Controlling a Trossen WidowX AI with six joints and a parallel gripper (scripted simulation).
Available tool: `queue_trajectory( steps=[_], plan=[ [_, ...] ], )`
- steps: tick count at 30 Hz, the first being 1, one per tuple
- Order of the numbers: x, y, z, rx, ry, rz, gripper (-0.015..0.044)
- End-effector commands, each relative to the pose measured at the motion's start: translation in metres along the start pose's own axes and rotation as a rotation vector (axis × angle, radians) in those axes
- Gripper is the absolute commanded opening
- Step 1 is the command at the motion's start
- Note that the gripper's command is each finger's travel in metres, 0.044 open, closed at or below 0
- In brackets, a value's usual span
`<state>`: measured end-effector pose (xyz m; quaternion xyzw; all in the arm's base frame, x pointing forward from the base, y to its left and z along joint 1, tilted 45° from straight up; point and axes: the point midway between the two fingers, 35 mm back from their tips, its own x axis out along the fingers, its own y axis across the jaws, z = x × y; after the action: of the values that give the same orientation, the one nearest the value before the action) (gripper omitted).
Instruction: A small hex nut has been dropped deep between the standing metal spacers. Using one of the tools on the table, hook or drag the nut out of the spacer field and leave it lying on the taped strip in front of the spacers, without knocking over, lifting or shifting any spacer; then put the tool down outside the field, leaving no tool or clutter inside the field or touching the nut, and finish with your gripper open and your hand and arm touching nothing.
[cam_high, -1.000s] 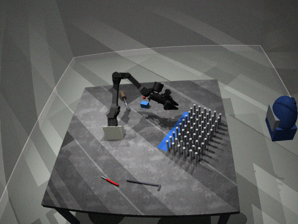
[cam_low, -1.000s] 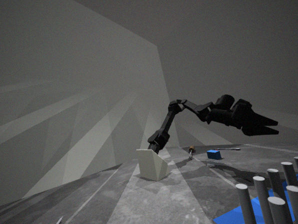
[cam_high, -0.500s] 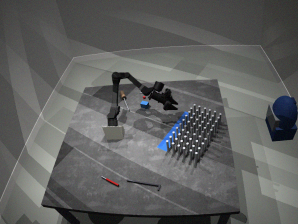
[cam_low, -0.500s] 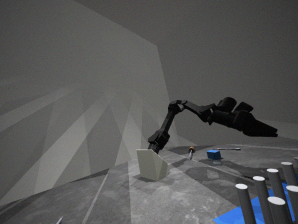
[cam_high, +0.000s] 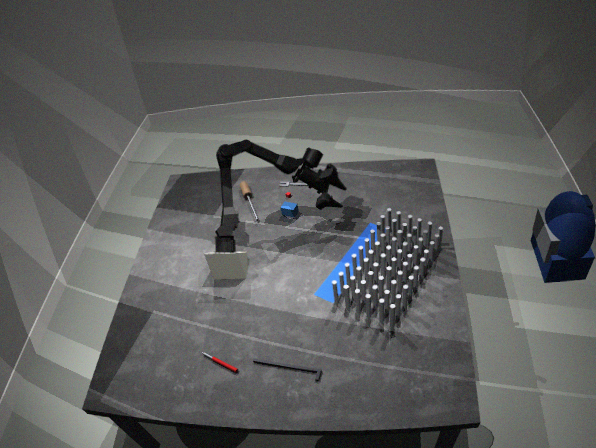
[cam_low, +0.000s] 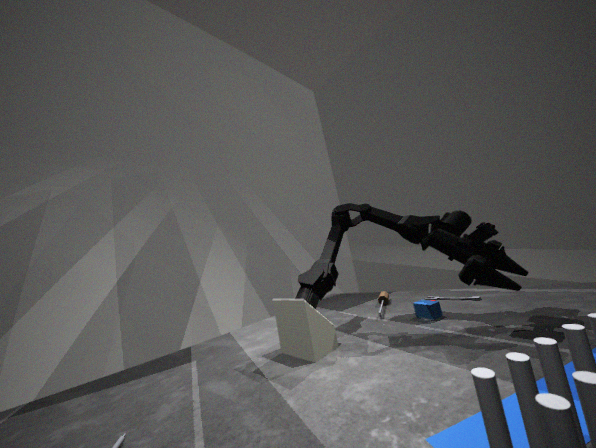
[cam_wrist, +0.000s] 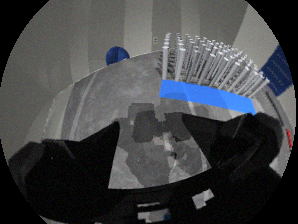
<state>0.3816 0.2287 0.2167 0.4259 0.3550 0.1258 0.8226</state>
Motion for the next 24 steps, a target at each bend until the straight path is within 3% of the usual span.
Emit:
queue_trajectory(
  steps=[1,17,24],
  plan=[
    [-0.016,0.032,-0.025,0.133,0.055,0.017,0.0440],
    [-0.109,0.119,-0.135,0.669,0.342,-0.055,0.0440],
    [-0.183,0.144,-0.205,0.779,0.531,-0.126,0.0440]
  ],
)
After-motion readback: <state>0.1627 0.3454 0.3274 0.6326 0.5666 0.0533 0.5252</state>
